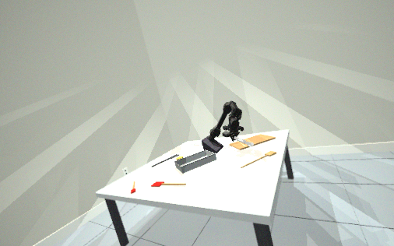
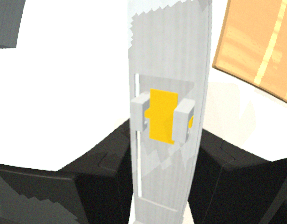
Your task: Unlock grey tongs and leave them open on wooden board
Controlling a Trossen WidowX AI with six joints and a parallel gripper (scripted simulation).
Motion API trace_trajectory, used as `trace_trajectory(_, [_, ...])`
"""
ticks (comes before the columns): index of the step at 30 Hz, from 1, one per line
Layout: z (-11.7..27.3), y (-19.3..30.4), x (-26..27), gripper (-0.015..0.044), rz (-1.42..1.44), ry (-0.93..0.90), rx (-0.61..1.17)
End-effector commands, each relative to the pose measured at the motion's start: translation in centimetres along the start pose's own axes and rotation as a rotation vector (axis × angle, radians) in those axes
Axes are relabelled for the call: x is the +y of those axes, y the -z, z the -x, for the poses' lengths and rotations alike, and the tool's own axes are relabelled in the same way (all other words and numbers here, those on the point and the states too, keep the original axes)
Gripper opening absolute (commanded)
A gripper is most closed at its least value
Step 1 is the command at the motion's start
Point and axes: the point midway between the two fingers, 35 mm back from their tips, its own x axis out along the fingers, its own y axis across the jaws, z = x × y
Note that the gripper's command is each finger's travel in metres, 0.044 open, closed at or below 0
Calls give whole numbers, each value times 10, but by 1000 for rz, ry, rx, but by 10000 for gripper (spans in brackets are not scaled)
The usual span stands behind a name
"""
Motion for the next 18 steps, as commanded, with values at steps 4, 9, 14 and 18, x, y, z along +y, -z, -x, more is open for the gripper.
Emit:
trace_trajectory(4, [-8,0,-20,-150,266,-22,-52])
trace_trajectory(9, [-13,-1,-36,-150,448,-25,-84])
trace_trajectory(14, [-18,-2,-51,-150,643,-31,-119])
trace_trajectory(18, [-21,-4,-62,-150,801,-33,-145])
